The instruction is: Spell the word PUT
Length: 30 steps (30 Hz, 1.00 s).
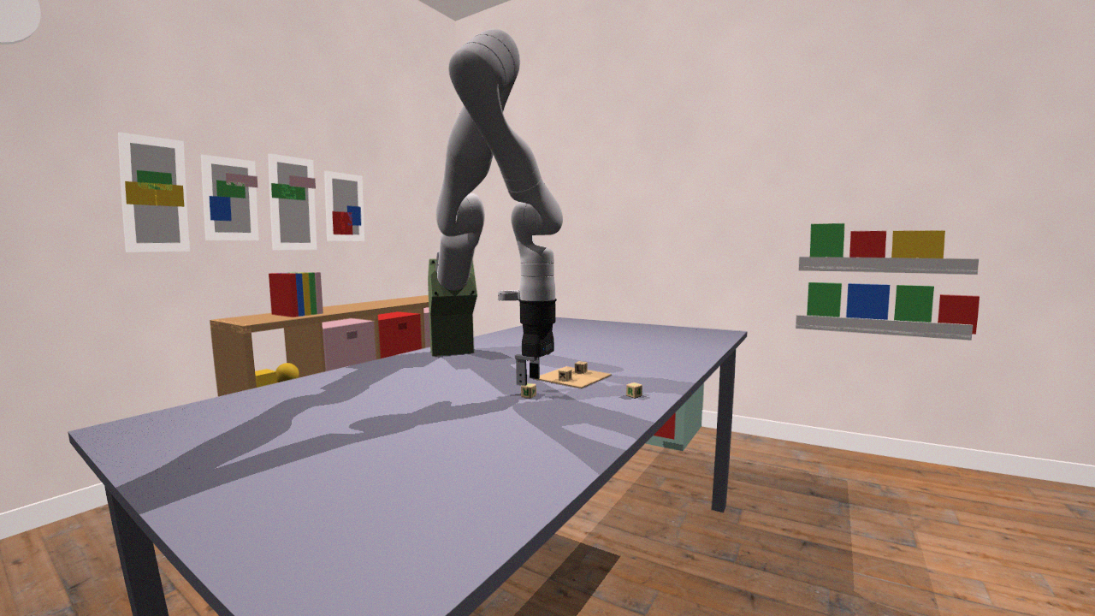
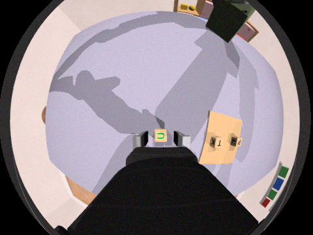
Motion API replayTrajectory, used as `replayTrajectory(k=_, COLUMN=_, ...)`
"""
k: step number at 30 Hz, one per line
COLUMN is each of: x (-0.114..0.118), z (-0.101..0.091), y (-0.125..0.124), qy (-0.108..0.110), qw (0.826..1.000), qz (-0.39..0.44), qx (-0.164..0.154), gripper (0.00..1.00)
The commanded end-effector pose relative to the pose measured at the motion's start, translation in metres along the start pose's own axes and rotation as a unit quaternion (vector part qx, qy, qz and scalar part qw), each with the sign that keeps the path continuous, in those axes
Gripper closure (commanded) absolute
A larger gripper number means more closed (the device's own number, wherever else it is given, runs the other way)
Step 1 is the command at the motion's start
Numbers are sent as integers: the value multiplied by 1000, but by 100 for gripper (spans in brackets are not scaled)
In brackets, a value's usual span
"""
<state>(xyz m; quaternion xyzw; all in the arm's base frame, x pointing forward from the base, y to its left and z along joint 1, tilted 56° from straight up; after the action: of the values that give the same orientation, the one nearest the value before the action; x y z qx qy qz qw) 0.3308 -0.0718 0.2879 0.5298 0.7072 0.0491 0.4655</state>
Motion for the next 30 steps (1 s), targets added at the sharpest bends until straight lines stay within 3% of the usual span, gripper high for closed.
replayTrajectory(k=1, x=0, z=0, y=0, qy=0, qw=1000, qz=0, qx=-1, gripper=0)
replayTrajectory(k=19, x=0, z=0, y=0, qy=0, qw=1000, qz=0, qx=-1, gripper=0)
replayTrajectory(k=30, x=0, z=11, y=0, qy=0, qw=1000, qz=0, qx=-1, gripper=0)
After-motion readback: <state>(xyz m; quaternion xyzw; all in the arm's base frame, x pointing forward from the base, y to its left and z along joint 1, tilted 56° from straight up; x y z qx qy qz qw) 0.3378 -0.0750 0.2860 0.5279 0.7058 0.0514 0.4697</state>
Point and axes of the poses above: the point where the finger pads meet when closed, its own z axis out along the fingers, its own x axis across the jaws, y = z × x, the point moved 9 cm from there along -z, back along the fingers, and after that the axes turned 2 degrees about -z, right-handed, at the moved point
